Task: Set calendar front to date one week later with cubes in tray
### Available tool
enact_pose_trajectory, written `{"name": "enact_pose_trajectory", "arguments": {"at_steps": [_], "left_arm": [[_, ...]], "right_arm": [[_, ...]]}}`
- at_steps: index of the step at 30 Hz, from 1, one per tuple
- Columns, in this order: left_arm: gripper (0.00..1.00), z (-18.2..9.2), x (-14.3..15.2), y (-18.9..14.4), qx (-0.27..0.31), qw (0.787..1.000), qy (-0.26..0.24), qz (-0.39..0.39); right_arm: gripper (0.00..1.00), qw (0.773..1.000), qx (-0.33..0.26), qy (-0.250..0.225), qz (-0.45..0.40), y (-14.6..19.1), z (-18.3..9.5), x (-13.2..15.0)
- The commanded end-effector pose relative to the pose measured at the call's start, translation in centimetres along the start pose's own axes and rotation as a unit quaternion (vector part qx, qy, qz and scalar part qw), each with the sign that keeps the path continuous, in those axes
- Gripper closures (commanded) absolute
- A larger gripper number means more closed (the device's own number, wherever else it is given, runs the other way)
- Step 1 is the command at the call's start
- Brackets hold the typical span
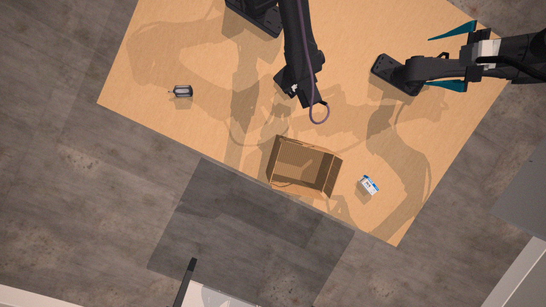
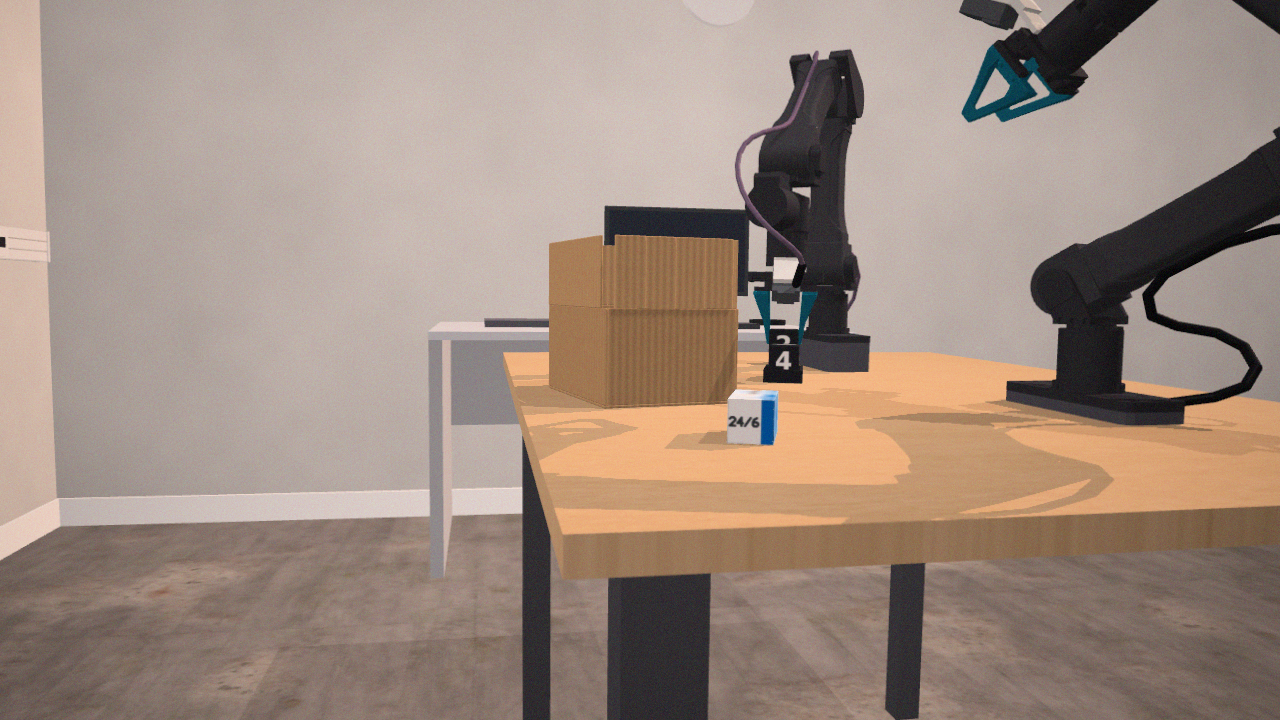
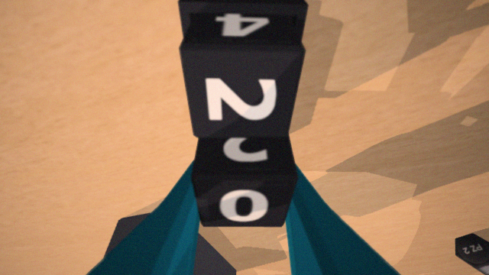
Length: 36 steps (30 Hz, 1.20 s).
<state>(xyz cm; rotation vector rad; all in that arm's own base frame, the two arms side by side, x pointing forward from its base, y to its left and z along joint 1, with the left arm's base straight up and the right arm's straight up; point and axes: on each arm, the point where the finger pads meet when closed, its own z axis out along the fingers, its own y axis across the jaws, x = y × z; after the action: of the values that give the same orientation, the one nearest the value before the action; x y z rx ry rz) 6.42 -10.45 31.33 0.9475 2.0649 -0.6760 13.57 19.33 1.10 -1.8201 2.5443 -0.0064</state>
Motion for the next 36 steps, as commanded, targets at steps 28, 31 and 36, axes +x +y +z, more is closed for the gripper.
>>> {"name": "enact_pose_trajectory", "arguments": {"at_steps": [28, 31, 36], "left_arm": [[0.0, -0.3, -0.2, 0.0, 0.0, 1.0, 0.003, 0.0], [0.0, -0.3, -0.2, 0.0, 0.0, 1.0, 0.003, 0.0], [0.0, -0.3, -0.2, 0.0, 0.0, 1.0, 0.003, 0.0]], "right_arm": [[0.65, 1.0, -0.005, 0.01, 0.0, 0.5, 3.7, 0.4], [0.65, 1.0, -0.008, 0.019, 0.0, 0.6, 3.7, 0.8], [0.65, 1.0, -0.005, 0.01, -0.002, -0.1, 1.6, -0.4]]}}
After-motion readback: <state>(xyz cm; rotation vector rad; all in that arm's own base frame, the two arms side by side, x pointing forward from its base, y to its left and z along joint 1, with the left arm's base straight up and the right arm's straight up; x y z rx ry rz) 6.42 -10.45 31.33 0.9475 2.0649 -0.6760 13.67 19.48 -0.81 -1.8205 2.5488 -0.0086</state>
